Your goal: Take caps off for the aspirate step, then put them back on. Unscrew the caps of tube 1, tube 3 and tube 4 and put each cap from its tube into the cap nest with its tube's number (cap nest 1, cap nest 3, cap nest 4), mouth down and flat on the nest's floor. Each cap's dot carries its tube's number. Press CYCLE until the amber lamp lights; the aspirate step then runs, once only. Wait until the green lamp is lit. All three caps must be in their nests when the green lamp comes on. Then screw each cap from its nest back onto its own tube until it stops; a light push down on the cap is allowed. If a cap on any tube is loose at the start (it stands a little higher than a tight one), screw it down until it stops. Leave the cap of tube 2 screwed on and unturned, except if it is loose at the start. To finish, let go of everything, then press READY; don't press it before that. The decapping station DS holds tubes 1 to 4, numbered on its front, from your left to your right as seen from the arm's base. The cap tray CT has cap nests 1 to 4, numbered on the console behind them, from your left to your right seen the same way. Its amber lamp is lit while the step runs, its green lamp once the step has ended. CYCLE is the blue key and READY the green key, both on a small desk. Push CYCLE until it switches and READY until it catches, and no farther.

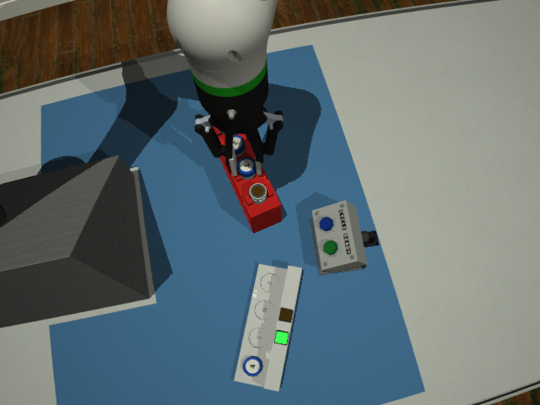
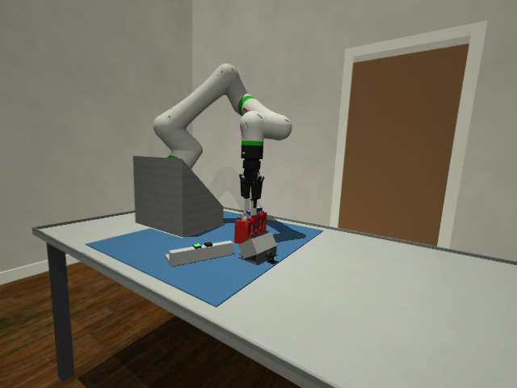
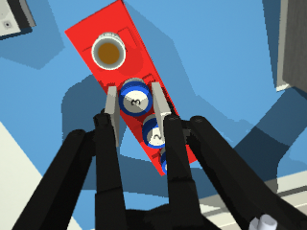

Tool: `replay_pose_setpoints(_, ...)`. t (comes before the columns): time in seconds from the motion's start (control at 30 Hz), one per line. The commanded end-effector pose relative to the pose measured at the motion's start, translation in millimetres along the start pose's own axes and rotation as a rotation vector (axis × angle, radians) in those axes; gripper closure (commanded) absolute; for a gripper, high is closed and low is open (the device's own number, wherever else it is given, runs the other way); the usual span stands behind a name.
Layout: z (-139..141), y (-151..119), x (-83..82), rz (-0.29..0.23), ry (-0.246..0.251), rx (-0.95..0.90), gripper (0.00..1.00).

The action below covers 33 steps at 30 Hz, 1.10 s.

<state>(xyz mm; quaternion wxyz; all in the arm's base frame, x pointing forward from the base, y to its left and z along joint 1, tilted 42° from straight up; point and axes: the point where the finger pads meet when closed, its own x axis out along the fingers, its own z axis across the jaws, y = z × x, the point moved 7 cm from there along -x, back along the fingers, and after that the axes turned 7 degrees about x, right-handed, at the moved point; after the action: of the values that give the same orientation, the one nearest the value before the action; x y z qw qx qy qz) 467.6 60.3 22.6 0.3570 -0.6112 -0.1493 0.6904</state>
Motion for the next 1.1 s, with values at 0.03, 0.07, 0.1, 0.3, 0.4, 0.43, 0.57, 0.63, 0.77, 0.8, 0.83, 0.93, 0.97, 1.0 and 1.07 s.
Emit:
replay_pose_setpoints(0.03,0.1,0.1,0.2,0.001,-0.001,0.001,0.65)
replay_pose_setpoints(0.07,0.1,0.1,0.2,0.001,-0.001,0.001,0.65)
replay_pose_setpoints(0.1,0.1,0.1,0.2,0.001,-0.001,0.001,0.65)
replay_pose_setpoints(0.3,0.1,0.1,-0.3,0.001,-0.001,-0.039,0.65)
replay_pose_setpoints(0.4,0.1,0.1,-0.8,0.001,-0.001,-0.079,0.65)
replay_pose_setpoints(0.43,0.1,0.1,-0.8,0.001,-0.001,-0.119,0.65)
replay_pose_setpoints(0.57,0.1,0.1,-0.8,0.001,-0.001,-0.279,0.65)
replay_pose_setpoints(0.63,0.1,0.1,-0.8,0.0,-0.001,-0.359,0.65)
replay_pose_setpoints(0.77,0.1,0.1,-0.8,0.0,-0.001,-0.519,0.65)
replay_pose_setpoints(0.8,0.1,0.1,-0.8,0.0,-0.001,-0.559,0.65)
replay_pose_setpoints(0.83,0.1,0.1,-0.8,0.0,-0.001,-0.599,0.65)
replay_pose_setpoints(0.93,0.1,0.1,-0.8,0.0,-0.001,-0.679,0.65)
replay_pose_setpoints(0.97,0.1,0.1,-0.8,0.0,-0.001,-0.679,0.65)
replay_pose_setpoints(1.0,0.1,0.1,-0.8,0.0,-0.001,-0.719,0.65)
replay_pose_setpoints(1.07,0.1,0.1,-0.8,0.0,-0.001,-0.785,0.65)
